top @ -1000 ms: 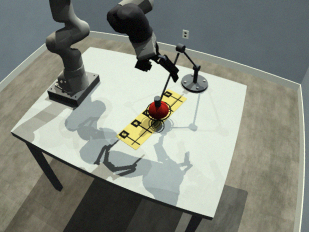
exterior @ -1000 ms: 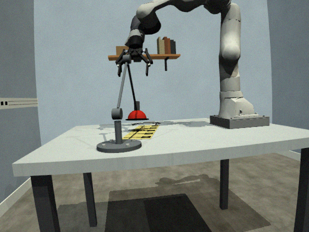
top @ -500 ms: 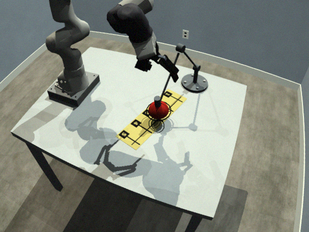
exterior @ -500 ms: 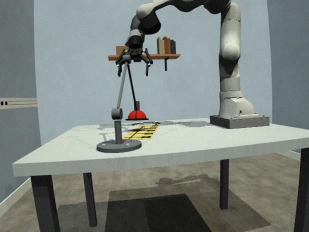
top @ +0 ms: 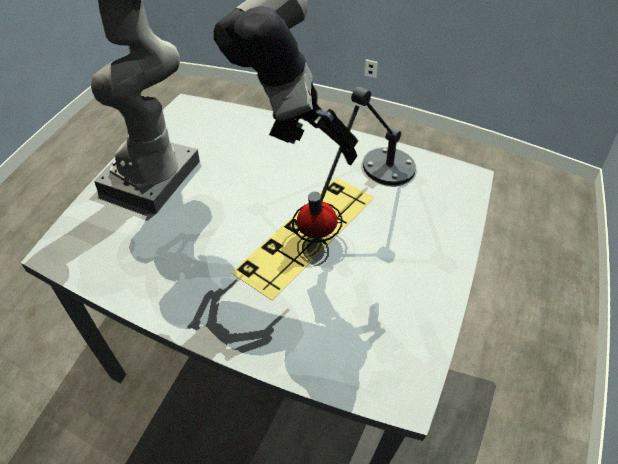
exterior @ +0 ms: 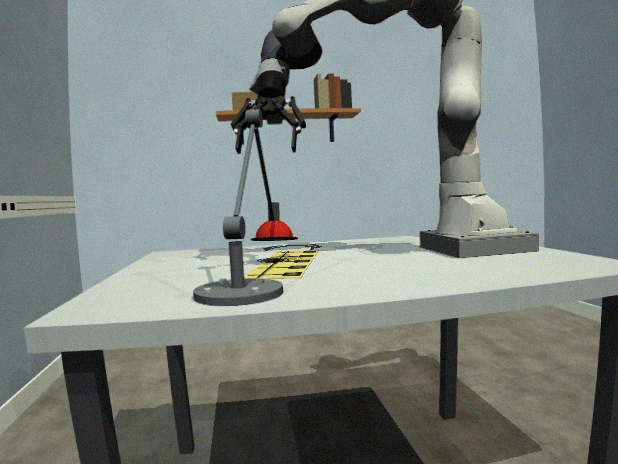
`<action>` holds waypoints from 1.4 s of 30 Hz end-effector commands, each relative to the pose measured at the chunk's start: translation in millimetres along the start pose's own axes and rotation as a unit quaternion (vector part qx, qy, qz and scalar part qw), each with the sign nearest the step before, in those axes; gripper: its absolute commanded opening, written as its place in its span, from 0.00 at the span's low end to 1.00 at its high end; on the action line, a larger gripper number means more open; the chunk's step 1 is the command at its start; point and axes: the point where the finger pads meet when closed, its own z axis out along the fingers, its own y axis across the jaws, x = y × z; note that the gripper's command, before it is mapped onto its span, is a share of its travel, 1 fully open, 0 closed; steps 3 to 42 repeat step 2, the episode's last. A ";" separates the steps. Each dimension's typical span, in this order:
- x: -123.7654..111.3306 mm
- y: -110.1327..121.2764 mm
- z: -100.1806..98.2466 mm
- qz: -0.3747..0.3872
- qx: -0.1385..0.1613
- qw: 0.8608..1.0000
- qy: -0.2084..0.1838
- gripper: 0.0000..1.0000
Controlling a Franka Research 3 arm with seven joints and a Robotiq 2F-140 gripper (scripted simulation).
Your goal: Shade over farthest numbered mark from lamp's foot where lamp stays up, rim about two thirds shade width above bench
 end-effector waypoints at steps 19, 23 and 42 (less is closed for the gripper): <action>0.0 0.0 -0.1 0.000 0.000 1.000 0.000 1.00; 0.0 0.0 -0.1 0.000 0.000 1.000 0.000 1.00; 0.0 0.0 -0.1 0.000 0.000 1.000 0.000 1.00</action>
